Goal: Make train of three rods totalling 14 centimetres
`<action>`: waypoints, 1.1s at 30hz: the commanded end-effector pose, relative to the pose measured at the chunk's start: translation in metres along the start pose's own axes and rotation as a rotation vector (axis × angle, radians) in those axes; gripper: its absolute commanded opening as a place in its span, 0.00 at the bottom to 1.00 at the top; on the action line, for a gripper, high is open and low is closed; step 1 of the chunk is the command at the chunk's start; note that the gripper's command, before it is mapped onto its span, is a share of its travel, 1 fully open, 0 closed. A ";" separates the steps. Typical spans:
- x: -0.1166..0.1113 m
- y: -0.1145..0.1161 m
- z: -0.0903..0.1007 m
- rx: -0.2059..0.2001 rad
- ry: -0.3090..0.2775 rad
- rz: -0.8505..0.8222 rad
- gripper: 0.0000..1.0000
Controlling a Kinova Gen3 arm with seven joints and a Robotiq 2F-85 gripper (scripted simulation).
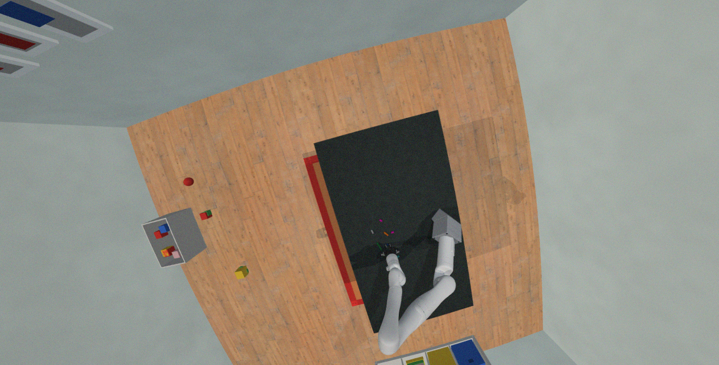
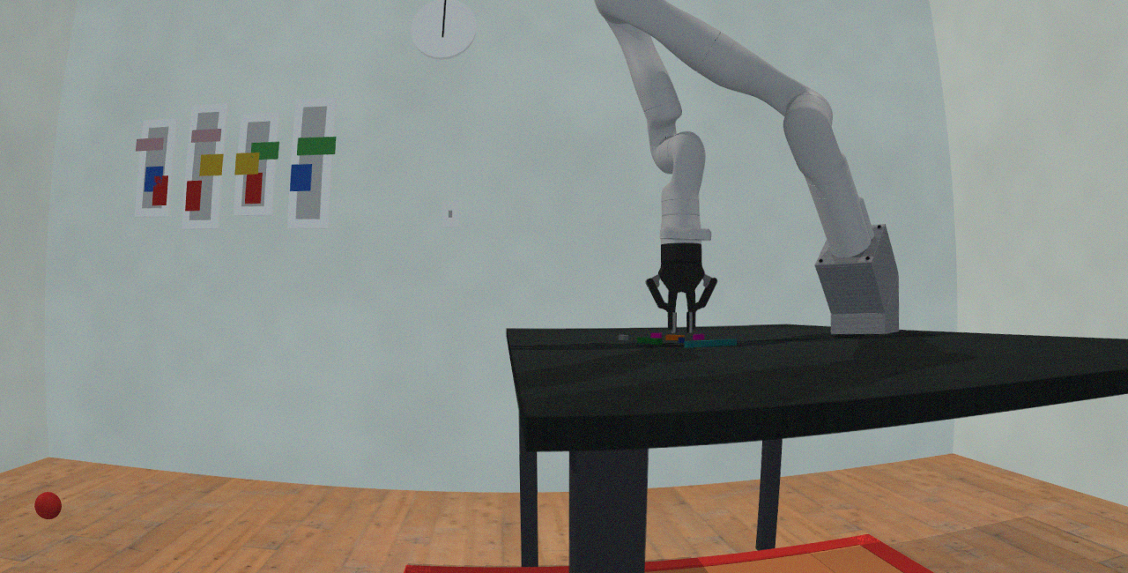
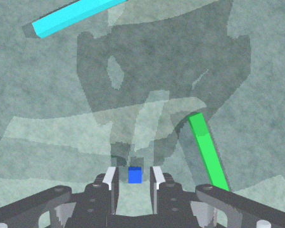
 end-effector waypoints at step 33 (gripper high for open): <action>0.000 0.000 -0.016 0.001 -0.001 0.000 0.24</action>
Point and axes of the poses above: the point where the finger pads meet when closed, its own z axis back along the fingers, its own y axis across the jaws, x = y × z, the point moved 10 cm from there along z, back along the fingers, and after that the axes turned 3 degrees about z, right-handed, at the moved point
